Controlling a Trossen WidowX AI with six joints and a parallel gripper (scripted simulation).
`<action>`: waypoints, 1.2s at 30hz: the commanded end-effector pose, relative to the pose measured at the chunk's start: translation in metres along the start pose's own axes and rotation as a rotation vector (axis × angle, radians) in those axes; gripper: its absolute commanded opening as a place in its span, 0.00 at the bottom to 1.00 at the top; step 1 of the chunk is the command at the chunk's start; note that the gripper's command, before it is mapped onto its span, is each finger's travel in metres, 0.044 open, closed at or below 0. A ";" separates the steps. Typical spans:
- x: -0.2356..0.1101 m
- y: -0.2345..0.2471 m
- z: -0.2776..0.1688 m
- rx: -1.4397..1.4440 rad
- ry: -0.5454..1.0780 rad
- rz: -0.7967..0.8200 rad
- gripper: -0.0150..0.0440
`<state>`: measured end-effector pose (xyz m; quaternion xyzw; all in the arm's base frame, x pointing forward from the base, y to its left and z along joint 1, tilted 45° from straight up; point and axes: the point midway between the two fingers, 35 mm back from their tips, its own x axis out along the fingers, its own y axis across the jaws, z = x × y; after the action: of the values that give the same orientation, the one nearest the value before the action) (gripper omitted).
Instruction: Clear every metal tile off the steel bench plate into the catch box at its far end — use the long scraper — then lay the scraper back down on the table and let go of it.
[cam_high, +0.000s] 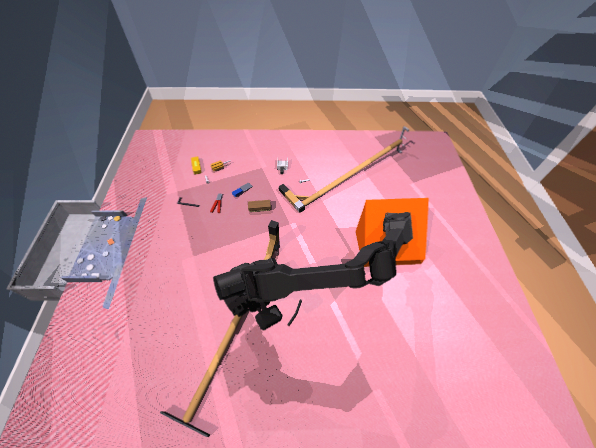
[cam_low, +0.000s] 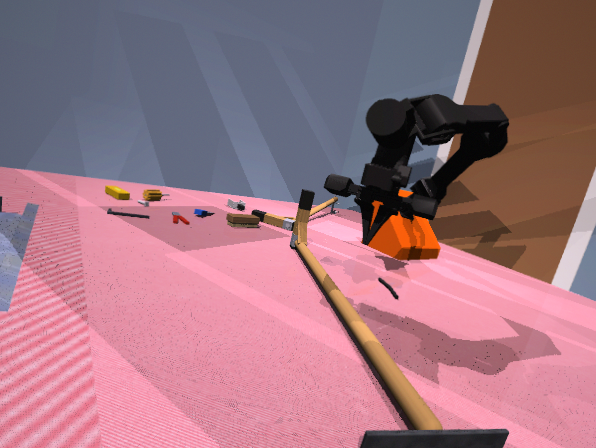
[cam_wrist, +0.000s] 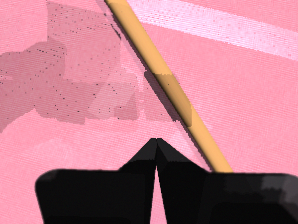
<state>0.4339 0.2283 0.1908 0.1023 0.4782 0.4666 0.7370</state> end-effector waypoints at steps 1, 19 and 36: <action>0.012 -0.001 -0.004 0.010 0.007 -0.004 0.25; 0.057 0.002 -0.017 0.016 0.001 -0.001 0.25; 0.086 0.005 -0.027 0.022 -0.004 0.005 0.25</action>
<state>0.4175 0.2909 0.1315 0.1111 0.4785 0.4673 0.7351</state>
